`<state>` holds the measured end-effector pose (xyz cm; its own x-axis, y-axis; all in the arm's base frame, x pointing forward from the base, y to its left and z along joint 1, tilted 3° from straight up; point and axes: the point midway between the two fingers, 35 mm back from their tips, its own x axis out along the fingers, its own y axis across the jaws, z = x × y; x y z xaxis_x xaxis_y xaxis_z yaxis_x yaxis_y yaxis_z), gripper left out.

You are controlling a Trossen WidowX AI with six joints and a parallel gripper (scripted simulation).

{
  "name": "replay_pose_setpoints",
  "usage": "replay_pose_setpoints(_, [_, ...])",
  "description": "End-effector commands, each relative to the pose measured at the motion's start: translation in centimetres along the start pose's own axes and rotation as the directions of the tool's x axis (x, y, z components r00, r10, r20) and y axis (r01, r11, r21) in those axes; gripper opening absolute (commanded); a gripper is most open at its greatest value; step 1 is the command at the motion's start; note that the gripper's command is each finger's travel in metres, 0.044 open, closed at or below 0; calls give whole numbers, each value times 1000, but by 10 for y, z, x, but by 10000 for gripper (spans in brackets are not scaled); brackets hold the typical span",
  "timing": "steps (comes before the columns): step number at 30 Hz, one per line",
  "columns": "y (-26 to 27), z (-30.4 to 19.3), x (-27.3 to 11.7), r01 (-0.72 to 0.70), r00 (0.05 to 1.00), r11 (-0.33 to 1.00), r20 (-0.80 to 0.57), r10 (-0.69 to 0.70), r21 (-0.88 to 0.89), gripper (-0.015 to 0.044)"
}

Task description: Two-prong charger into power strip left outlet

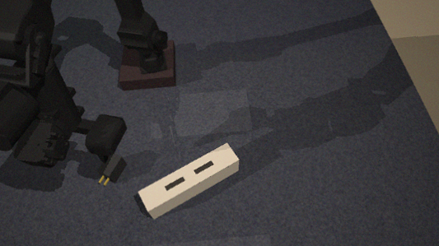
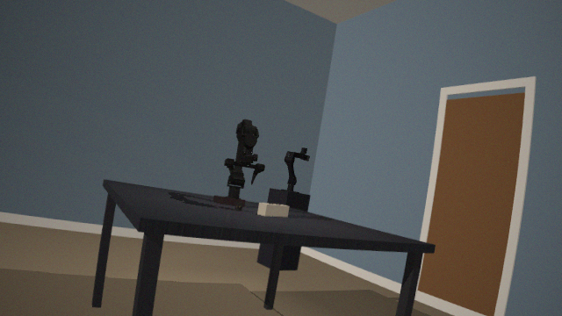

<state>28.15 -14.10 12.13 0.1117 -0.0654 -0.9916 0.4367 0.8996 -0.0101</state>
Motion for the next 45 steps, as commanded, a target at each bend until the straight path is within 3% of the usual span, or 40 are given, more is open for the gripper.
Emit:
replay_pose_setpoints(1, [6,-15,26,-2,995,998,-101,9,70,440])
replay_pose_setpoints(9, [12,-35,57,40,974,982,-226,2,183,440])
replay_pose_setpoints(45, [8,-39,98,40,974,982,-226,2,183,440])
